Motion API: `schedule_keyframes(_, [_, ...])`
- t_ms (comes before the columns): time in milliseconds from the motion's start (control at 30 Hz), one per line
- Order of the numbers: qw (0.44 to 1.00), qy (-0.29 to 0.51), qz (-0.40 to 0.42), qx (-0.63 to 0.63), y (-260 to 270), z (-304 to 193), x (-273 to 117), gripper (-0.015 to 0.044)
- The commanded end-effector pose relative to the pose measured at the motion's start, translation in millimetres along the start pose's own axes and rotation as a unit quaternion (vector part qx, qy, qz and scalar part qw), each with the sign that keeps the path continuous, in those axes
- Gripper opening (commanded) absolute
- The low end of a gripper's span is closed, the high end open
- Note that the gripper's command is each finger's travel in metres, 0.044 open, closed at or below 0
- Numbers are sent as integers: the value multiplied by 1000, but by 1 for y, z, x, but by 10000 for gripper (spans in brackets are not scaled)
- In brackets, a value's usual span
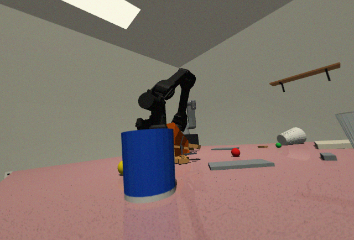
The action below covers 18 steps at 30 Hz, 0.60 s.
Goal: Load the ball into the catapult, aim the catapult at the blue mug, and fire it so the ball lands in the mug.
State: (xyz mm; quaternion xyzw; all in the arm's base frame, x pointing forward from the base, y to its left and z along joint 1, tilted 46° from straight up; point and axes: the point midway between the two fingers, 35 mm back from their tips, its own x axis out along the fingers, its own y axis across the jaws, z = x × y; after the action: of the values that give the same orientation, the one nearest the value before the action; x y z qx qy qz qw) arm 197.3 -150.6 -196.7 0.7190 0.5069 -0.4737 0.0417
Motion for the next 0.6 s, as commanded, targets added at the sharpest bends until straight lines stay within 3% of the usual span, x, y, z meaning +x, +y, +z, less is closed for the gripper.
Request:
schedule_keyframes(0, [1000, 2, -2, 3, -2, -1, 3, 440])
schedule_keyframes(367, [1000, 0, 0, 0, 0, 0, 1, 151])
schedule_keyframes(567, [1000, 0, 0, 0, 0, 0, 1, 111])
